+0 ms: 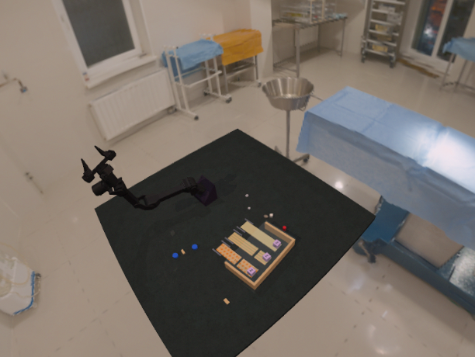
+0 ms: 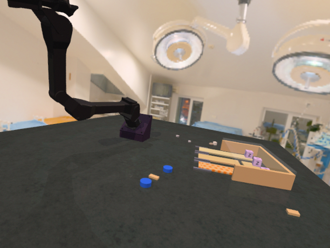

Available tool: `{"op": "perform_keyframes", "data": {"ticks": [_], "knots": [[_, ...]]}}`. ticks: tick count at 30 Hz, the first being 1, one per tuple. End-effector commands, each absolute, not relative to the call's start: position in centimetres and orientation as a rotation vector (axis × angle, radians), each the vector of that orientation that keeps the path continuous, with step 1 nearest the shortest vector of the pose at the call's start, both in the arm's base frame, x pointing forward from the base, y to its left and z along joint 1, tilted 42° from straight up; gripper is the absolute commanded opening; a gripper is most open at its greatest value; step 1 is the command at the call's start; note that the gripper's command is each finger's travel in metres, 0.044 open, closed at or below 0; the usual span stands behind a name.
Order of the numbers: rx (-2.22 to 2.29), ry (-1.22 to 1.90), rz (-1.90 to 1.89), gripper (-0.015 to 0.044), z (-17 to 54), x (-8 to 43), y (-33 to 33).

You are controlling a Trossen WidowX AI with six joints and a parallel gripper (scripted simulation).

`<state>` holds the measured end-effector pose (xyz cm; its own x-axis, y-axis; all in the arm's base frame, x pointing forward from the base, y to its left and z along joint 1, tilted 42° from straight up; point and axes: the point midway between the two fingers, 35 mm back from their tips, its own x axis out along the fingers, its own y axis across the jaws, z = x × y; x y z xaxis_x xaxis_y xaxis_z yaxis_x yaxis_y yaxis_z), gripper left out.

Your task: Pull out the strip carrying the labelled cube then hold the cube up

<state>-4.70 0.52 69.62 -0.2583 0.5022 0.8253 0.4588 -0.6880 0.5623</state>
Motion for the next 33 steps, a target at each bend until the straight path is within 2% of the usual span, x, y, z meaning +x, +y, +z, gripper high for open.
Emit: {"op": "perform_keyframes", "data": {"ticks": [1,10,18,25,33], "knots": [[1.895,1.063,1.923,0.04,67.9,-2.3,7.5],[1.707,0.658,1.445,0.04,61.0,5.2,19.6],[1.347,0.414,1.033,0.04,51.6,13.0,26.2],[0.927,0.293,0.697,0.04,41.8,19.6,28.1],[0.354,0.26,0.345,0.04,30.1,25.5,25.7]]}}
